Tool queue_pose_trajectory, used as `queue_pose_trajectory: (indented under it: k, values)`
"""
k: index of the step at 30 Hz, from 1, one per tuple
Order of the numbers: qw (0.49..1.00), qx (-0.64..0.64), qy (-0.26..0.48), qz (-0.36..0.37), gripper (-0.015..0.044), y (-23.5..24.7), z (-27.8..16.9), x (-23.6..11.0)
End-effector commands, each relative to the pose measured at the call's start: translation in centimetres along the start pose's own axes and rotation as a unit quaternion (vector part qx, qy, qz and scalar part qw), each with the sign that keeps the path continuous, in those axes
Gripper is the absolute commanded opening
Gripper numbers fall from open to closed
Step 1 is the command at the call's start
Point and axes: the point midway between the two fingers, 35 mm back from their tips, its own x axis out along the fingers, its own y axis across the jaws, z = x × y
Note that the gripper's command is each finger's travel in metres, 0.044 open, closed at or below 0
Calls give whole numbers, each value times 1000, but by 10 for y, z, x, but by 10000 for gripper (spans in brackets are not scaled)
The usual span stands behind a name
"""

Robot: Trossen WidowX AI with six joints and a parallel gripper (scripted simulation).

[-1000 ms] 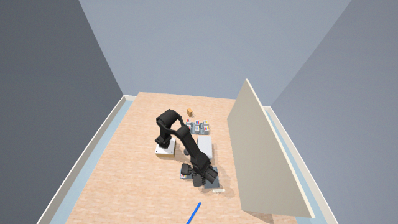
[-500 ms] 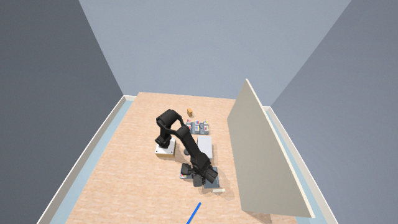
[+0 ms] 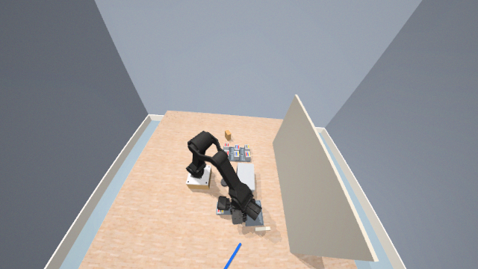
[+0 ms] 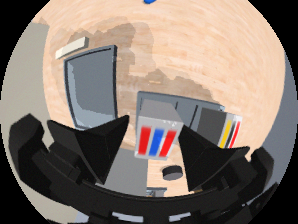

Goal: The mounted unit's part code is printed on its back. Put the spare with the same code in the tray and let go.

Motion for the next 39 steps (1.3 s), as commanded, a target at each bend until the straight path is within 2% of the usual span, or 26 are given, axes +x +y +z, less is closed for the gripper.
queue_pose_trajectory:
  k: [1, 34, 39]
  values:
    - [1000, 0, 0, -2, 300, -1, 0, 1]
    - [1000, 0, 0, -2, 300, -1, 0, 1]
    - [1000, 0, 0, 0, 169, 0, 0, 0]
